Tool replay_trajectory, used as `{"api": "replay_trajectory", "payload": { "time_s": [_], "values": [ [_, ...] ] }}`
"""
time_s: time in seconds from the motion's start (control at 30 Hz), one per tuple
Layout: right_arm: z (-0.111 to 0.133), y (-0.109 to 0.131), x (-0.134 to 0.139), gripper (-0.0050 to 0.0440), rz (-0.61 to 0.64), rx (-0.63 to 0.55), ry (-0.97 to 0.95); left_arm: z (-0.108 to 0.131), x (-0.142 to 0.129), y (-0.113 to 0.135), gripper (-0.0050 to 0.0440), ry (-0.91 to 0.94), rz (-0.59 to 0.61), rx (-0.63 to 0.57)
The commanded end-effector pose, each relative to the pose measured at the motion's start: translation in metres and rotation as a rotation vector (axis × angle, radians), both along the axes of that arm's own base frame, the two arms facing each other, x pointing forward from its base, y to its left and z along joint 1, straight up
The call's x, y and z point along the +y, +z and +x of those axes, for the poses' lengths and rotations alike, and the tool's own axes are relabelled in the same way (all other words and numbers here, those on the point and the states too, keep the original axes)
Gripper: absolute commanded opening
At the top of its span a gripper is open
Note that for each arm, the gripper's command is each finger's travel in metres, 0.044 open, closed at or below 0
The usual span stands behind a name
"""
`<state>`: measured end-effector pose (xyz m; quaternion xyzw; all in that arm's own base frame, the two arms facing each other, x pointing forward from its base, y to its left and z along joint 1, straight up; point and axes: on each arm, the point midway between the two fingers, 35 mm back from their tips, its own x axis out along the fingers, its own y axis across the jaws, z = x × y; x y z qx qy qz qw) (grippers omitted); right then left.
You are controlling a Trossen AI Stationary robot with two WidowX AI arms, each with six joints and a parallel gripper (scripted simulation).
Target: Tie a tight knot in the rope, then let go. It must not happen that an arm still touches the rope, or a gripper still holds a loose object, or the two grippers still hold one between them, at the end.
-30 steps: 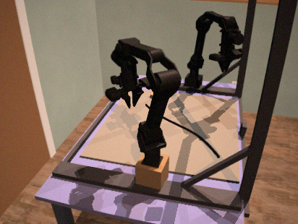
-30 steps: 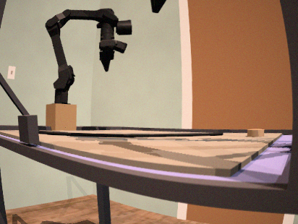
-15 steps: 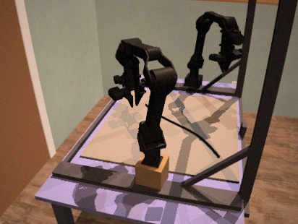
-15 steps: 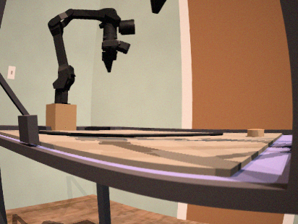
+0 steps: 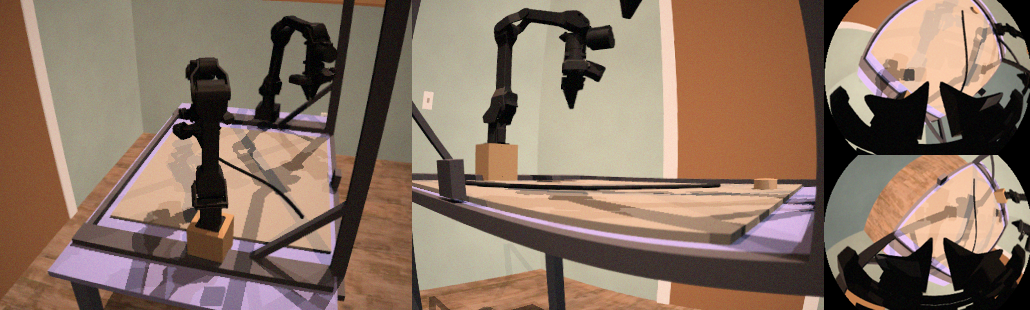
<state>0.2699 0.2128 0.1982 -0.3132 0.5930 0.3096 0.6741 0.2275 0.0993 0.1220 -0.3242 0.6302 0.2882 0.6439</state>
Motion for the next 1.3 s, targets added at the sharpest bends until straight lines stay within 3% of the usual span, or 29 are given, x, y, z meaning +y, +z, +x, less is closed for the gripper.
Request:
{"api": "replay_trajectory", "payload": {
  "time_s": [0.0,0.1,0.17,0.4,0.67,1.0,1.27],
  "values": [
    [0.0,0.007,0.0,0.0085,0.016,-0.015,-0.002,0.04,-0.026,-0.014,0.0085,-0.002,0.008,-0.008],
    [0.0,0.007,0.0,0.0085,0.016,-0.015,-0.002,0.062,-0.05,-0.03,0.0085,-0.002,0.009,-0.002],
    [0.0,0.007,0.0,0.0085,0.016,-0.015,-0.002,0.062,-0.05,-0.03,0.0085,-0.002,0.009,-0.002],
    [0.0,0.007,0.0,0.0085,0.016,-0.015,-0.002,0.099,-0.115,-0.068,0.0085,-0.001,0.016,0.009],
    [0.0,0.007,0.0,0.0085,0.016,-0.015,-0.002,0.114,-0.183,-0.107,0.0085,-0.001,0.024,0.014],
    [0.0,0.007,0.0,0.0085,0.016,-0.015,-0.002,0.114,-0.219,-0.128,0.0085,-0.001,0.028,0.016],
    [0.0,0.007,0.0,0.0085,0.016,-0.015,-0.002,0.114,-0.226,-0.132,0.0085,-0.001,0.029,0.016]
  ]
}}
